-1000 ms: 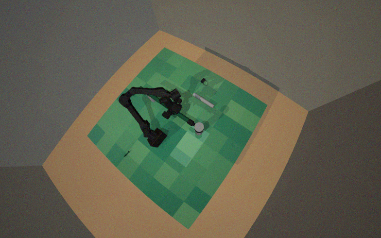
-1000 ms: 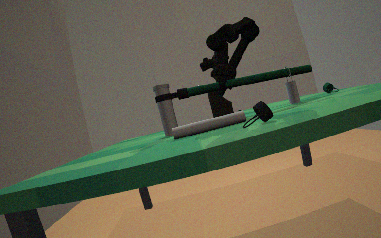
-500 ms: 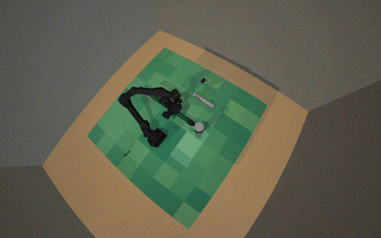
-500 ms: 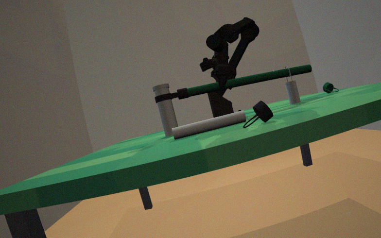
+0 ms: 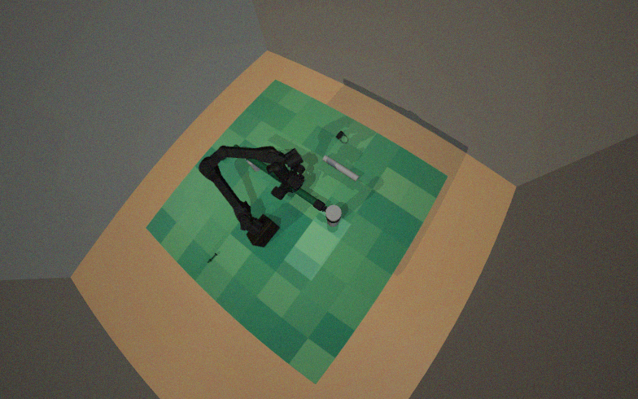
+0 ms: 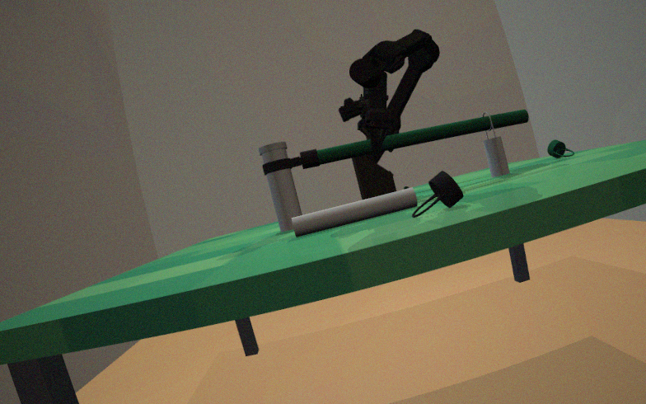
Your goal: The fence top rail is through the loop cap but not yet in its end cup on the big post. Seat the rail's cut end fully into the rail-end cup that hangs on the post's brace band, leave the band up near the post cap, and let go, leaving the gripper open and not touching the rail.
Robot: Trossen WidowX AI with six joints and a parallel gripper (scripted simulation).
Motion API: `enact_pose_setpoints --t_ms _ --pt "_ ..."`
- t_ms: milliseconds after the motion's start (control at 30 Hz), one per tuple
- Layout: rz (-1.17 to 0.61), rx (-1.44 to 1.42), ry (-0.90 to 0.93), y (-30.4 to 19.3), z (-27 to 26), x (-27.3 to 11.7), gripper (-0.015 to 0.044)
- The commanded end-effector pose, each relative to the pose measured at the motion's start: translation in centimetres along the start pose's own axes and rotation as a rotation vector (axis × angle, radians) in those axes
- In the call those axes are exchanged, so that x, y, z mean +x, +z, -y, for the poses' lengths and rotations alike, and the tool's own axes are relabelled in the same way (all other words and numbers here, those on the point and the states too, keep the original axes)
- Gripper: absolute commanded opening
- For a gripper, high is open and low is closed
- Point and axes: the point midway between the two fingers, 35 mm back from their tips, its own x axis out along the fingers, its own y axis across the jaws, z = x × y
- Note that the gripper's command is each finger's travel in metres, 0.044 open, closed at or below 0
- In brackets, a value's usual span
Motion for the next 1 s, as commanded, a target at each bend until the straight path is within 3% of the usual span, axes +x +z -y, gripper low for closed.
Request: enact_pose_setpoints --t_ms 0,967 --pt "0.000 0.000 0.000 0.02 0.00 -0.01 0.0000" --pt "0.008 0.005 -0.001 0.55 0.17 -0.11 0.0000"
